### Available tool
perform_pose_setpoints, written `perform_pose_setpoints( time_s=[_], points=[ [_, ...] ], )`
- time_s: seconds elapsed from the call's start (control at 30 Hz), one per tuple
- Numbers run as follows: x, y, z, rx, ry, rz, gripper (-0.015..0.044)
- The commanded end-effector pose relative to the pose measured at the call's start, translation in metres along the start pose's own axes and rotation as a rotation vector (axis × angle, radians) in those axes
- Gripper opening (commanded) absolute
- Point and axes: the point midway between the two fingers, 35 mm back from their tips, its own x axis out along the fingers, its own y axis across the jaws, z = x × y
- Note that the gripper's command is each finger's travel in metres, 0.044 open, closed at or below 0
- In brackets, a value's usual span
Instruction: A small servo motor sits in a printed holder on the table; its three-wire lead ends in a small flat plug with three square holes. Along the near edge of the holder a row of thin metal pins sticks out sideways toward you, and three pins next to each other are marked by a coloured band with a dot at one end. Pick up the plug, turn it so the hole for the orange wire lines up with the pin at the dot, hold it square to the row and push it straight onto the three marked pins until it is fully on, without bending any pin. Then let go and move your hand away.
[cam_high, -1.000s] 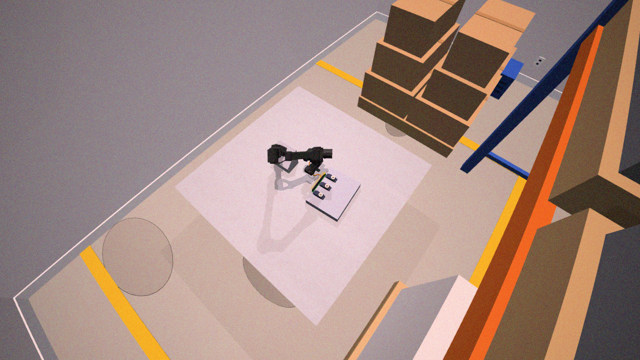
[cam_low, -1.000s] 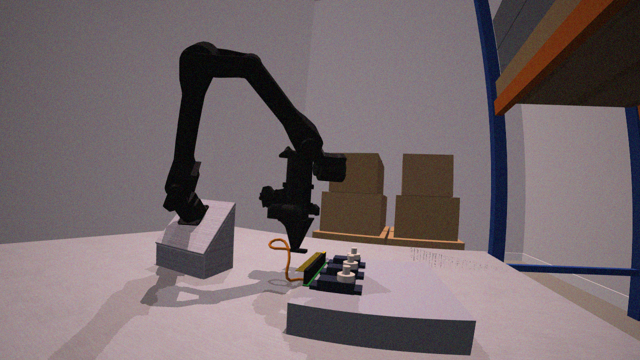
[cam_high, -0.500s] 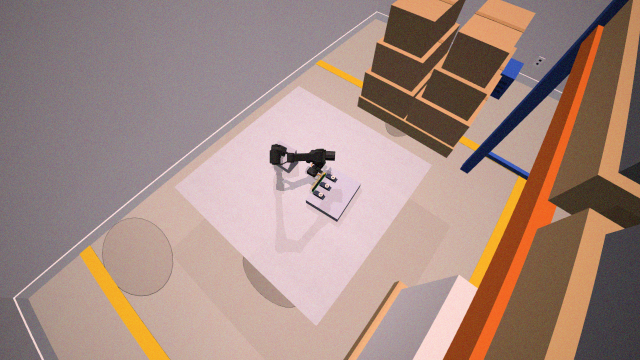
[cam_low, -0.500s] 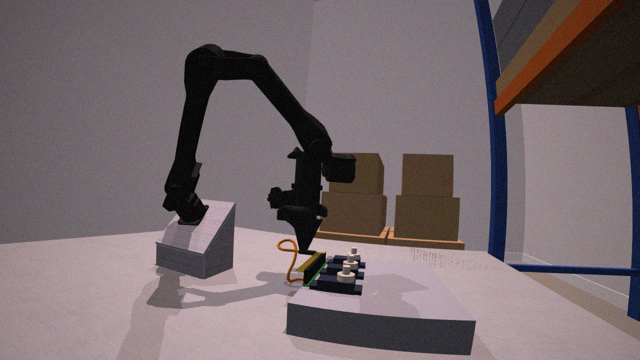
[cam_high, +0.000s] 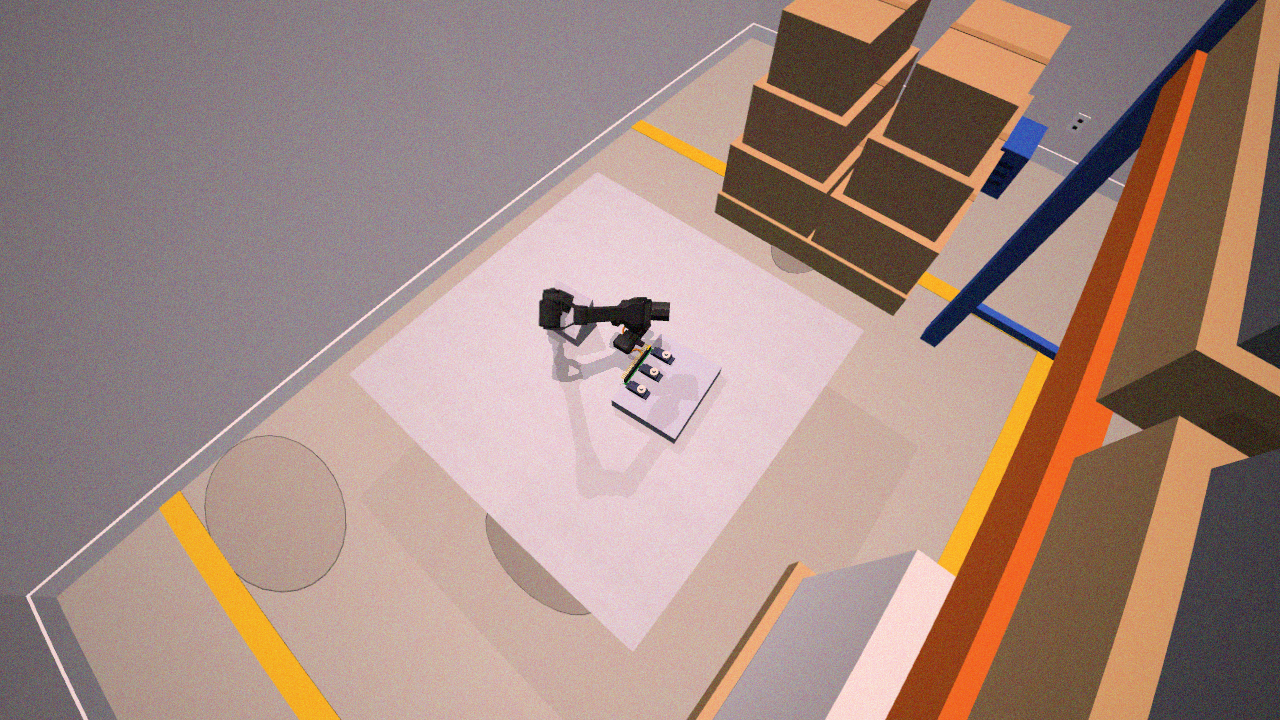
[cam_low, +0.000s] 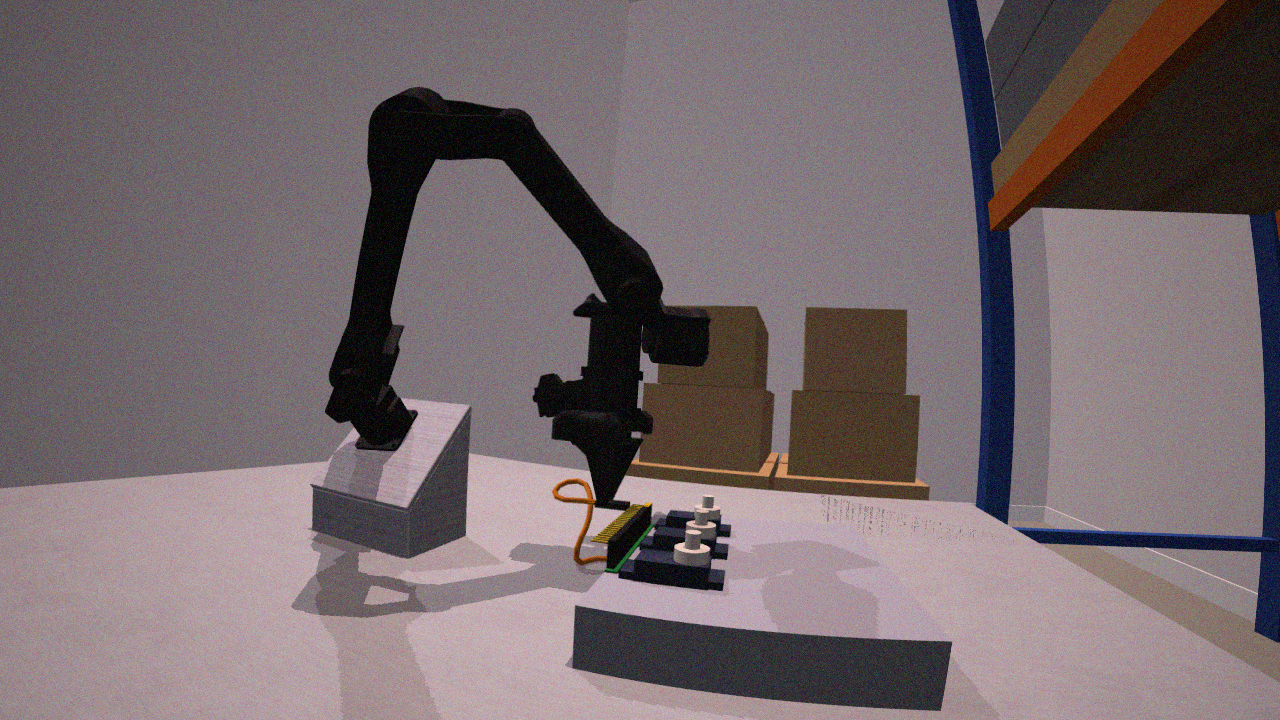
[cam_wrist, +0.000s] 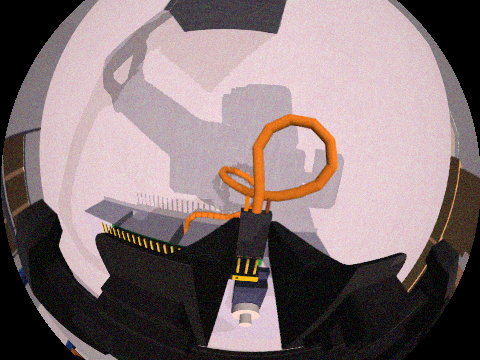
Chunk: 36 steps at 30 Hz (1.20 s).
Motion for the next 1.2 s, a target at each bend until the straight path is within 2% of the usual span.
perform_pose_setpoints(
  time_s=[0.0,1.03,1.17],
  points=[
    [0.000,0.001,-0.001,0.000,0.000,0.002,0.0000],
    [0.000,-0.002,-0.021,0.001,0.001,0.002,0.0000],
    [0.002,0.000,-0.020,0.001,0.001,0.002,0.0105]
  ],
)
